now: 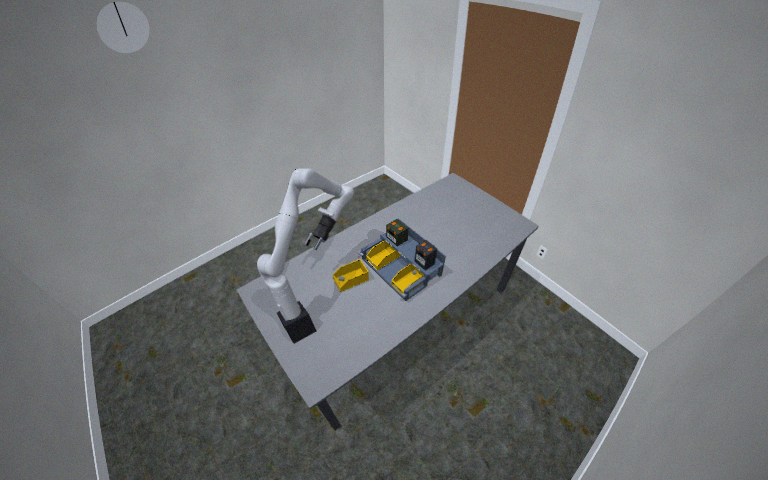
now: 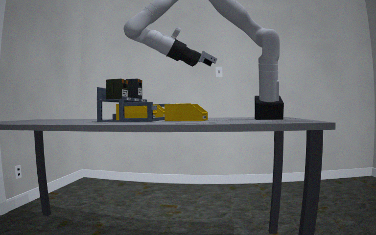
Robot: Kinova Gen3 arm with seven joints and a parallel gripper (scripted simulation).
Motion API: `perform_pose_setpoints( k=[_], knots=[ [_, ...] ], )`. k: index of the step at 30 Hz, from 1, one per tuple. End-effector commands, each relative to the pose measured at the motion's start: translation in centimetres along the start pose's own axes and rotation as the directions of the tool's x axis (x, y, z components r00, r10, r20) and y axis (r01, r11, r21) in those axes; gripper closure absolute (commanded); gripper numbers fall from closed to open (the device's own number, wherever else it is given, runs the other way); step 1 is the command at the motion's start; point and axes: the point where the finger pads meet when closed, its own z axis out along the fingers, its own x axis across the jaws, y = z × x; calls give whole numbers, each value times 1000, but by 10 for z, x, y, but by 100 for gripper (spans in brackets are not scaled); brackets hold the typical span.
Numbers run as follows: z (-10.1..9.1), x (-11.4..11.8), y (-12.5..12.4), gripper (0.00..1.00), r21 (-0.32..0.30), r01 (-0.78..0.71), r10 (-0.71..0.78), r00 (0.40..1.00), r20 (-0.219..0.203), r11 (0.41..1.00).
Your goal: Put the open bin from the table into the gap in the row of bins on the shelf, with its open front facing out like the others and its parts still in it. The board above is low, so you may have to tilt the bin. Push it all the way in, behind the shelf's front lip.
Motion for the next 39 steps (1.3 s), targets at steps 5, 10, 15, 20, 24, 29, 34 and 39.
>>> perform_pose_setpoints(
  k=[5, 10, 15, 20, 24, 29, 34, 39],
  knots=[
    [0, 0, 0, 0, -2, 0, 0, 1000, 0, 1000],
    [0, 0, 0, 0, -2, 0, 0, 1000, 0, 1000],
    [0, 0, 0, 0, -2, 0, 0, 1000, 0, 1000],
    [0, 0, 0, 0, -2, 0, 0, 1000, 0, 1000],
    [0, 0, 0, 0, -2, 0, 0, 1000, 0, 1000],
    [0, 0, 0, 0, -5, -1, 1, 1000, -1, 1000],
    [0, 0, 0, 0, -8, -1, 1, 1000, -2, 1000],
    [0, -1, 1, 0, -16, -3, 3, 1000, -5, 1000]
  ],
)
